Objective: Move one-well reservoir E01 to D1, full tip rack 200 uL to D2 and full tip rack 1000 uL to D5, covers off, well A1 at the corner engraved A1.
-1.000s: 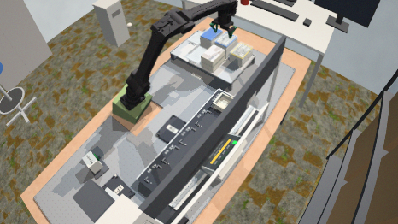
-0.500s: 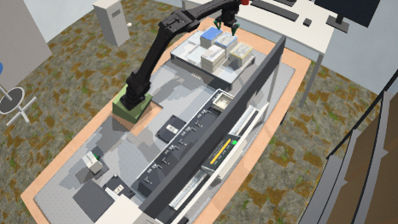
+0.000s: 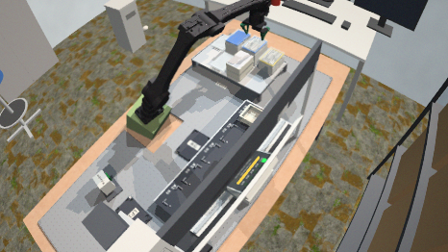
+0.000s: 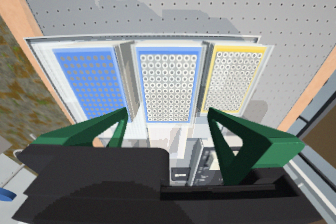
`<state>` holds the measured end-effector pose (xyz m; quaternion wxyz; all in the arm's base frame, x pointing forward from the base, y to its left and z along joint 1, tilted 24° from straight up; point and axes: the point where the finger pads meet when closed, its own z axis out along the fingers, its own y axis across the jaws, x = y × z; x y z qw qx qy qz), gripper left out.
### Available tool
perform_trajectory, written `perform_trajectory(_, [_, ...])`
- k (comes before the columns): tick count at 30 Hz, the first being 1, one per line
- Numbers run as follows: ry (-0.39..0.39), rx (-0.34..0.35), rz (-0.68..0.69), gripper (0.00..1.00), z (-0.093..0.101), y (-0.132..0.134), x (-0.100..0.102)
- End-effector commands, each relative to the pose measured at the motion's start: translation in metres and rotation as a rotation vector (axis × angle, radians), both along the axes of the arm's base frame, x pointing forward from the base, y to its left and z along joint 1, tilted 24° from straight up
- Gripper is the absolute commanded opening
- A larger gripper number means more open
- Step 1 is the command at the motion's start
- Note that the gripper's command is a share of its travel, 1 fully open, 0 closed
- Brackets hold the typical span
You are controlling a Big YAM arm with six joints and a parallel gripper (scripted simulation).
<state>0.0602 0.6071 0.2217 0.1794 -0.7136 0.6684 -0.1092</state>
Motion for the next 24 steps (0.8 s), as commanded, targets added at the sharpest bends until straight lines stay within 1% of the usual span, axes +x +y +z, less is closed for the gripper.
perform_trajectory(1, [-0.003,0.008,-0.002,1.0,-0.005,0.006,0.009])
perform_trajectory(3, [-0.003,0.024,-0.001,1.0,-0.002,0.01,0.01])
perform_trajectory(4, [-0.002,0.012,0.002,1.0,-0.008,0.007,0.009])
perform_trajectory(6, [-0.002,0.012,0.009,1.0,-0.011,0.007,0.005])
perform_trajectory(7, [-0.002,0.009,0.009,1.0,-0.014,0.007,0.006])
perform_trajectory(8, [-0.002,0.025,0.006,1.0,-0.009,0.012,0.009])
perform_trajectory(10, [-0.002,0.012,-0.001,1.0,-0.017,0.007,0.014])
perform_trajectory(13, [-0.002,0.012,-0.001,1.0,-0.018,0.007,0.015])
perform_trajectory(14, [-0.002,0.062,0.007,1.0,0.0,0.022,0.011])
perform_trajectory(17, [-0.001,0.011,0.004,1.0,-0.025,0.008,0.014])
perform_trajectory(20, [-0.001,0.008,-0.001,1.0,-0.031,0.009,0.02])
perform_trajectory(22, [-0.001,0.022,-0.001,1.0,-0.029,0.013,0.021])
perform_trajectory(23, [0.0,0.009,-0.001,1.0,-0.036,0.009,0.022])
perform_trajectory(24, [0.0,0.008,0.004,1.0,-0.038,0.01,0.019])
